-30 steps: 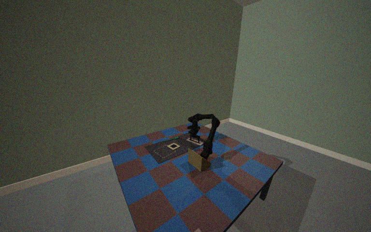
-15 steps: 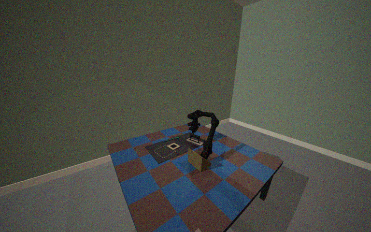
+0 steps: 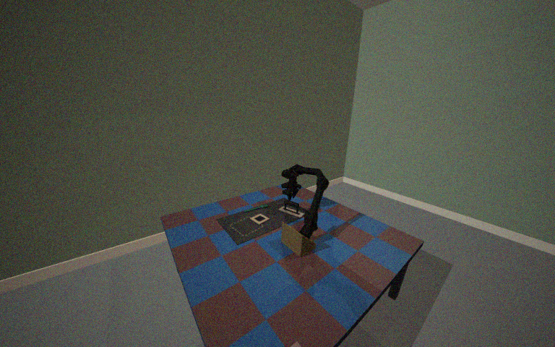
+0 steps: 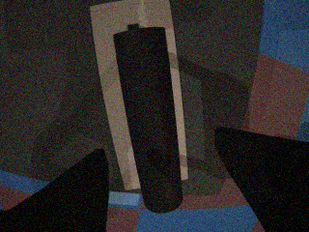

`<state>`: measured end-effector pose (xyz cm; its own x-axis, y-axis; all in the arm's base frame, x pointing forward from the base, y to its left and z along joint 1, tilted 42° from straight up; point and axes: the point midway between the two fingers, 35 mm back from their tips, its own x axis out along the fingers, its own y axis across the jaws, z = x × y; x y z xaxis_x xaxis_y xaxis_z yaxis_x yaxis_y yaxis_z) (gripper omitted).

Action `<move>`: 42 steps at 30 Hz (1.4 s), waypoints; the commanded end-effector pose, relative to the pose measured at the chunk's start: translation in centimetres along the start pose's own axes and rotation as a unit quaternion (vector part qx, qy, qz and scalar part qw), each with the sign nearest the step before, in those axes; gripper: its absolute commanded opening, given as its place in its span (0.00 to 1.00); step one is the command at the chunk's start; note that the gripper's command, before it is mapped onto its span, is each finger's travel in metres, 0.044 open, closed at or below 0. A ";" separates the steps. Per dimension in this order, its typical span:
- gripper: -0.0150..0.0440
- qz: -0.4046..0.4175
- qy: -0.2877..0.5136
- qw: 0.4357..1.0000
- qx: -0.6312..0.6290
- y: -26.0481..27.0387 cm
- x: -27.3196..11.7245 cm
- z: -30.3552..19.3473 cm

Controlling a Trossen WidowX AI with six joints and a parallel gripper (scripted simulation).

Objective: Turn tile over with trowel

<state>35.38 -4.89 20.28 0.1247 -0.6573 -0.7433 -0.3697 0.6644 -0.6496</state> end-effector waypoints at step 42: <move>0.47 -0.002 0.005 1.000 0.000 0.0 4.3 -0.3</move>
<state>35.71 -7.62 17.24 0.1213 -0.6600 -0.7414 -0.3669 0.6642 -0.6513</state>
